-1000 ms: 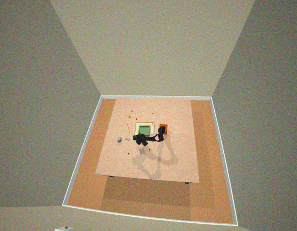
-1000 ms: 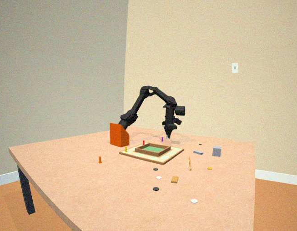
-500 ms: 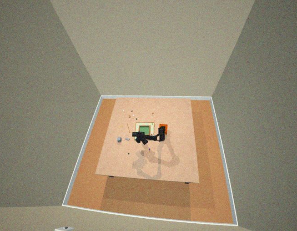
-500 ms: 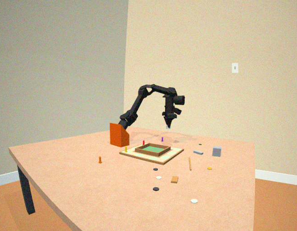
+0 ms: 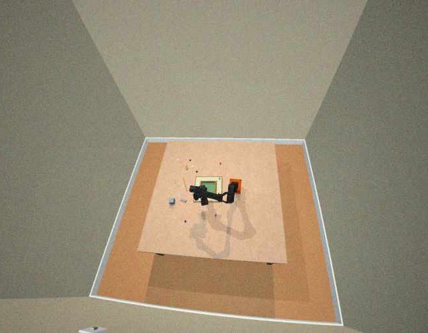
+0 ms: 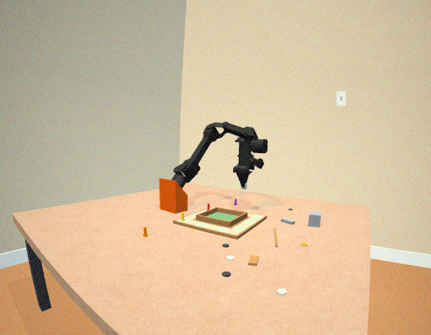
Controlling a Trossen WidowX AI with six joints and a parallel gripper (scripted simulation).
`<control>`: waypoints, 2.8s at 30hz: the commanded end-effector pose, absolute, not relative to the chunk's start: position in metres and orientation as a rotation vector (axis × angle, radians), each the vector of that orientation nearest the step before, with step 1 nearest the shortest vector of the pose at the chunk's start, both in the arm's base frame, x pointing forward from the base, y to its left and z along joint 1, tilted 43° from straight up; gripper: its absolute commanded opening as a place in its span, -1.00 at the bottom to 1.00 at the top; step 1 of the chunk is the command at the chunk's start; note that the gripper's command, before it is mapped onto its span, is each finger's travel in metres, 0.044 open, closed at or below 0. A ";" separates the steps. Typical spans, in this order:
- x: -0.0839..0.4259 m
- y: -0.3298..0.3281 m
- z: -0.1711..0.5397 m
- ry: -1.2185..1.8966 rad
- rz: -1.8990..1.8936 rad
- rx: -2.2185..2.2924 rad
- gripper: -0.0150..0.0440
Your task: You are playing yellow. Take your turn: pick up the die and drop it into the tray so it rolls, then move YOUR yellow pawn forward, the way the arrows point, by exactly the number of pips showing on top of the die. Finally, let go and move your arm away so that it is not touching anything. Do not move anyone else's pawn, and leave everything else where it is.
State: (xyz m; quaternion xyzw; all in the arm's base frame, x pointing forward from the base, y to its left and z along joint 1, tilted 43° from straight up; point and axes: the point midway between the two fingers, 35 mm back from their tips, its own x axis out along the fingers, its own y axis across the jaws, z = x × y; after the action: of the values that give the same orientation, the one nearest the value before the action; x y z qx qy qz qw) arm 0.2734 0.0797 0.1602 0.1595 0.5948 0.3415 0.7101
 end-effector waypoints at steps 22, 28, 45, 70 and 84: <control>0.285 0.032 0.093 1.605 0.126 1.030 -0.49; 0.285 0.021 0.078 1.644 -0.041 1.189 -0.49; 0.276 -0.009 0.036 1.690 -0.545 1.626 -0.49; 0.262 -0.010 0.010 1.518 -1.047 1.416 -0.49; 0.262 -0.009 0.008 1.109 -1.234 1.182 -0.49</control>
State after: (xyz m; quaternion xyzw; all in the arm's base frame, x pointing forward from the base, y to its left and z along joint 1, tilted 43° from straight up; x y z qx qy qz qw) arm 0.2626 -0.0084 0.0074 0.5005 0.5012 -0.4995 0.4988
